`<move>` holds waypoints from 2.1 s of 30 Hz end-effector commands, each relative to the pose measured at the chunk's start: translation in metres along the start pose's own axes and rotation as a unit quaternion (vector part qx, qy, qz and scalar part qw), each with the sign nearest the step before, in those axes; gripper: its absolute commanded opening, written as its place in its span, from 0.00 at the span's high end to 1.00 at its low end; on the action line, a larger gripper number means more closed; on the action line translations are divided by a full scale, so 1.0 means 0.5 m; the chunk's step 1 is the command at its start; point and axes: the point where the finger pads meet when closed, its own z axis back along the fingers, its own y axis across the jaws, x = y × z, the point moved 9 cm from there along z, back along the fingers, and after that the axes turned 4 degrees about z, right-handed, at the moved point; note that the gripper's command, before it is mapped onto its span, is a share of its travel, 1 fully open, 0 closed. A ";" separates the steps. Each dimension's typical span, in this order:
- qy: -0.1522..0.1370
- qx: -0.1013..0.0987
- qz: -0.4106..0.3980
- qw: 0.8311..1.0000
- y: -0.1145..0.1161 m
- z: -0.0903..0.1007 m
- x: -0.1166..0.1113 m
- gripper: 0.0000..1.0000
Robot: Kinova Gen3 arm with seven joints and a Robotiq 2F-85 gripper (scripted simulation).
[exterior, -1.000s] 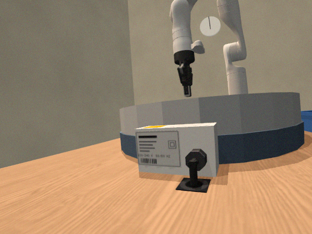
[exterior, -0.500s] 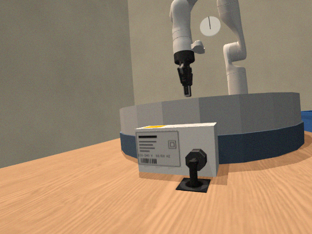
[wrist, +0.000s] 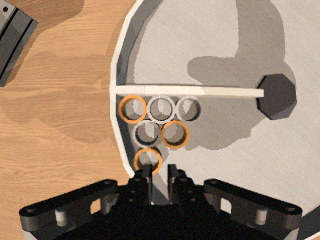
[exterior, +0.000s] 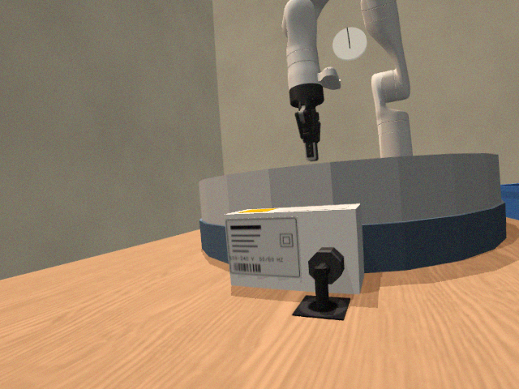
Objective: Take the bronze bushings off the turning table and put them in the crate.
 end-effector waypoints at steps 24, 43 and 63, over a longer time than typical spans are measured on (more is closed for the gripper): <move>0.000 0.000 -0.001 1.000 -0.001 -0.023 0.001 0.86; 0.000 0.000 -0.002 1.000 -0.002 -0.058 0.003 0.86; -0.001 0.000 -0.003 1.000 -0.003 -0.088 0.004 0.86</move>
